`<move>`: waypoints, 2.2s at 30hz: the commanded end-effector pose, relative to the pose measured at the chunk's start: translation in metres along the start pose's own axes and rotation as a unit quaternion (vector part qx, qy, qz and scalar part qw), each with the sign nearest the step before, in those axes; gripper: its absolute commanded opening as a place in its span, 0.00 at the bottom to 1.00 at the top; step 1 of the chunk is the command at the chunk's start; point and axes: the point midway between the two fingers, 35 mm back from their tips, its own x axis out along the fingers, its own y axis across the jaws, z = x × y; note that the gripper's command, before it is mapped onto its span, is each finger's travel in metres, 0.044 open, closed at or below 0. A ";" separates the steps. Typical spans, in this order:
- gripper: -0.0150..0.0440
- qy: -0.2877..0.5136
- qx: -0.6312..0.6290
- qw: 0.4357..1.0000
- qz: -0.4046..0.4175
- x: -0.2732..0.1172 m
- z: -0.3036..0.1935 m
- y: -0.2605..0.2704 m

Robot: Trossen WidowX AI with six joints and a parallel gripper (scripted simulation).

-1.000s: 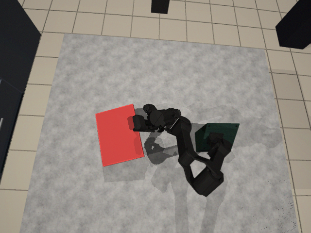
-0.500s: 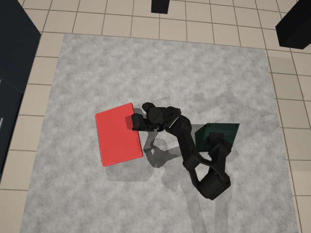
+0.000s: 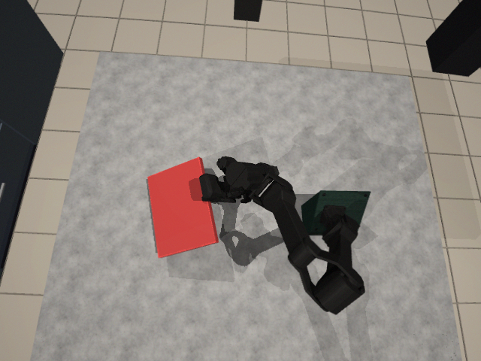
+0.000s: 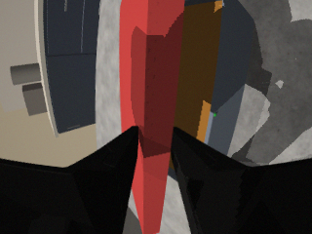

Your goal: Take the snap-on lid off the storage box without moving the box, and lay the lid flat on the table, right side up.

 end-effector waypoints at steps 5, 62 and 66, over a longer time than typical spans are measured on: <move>0.25 0.001 -0.009 1.000 0.005 -0.004 0.000 0.018; 0.25 0.000 -0.009 1.000 0.004 -0.052 0.000 0.075; 0.25 0.000 -0.009 1.000 0.004 -0.052 -0.001 0.075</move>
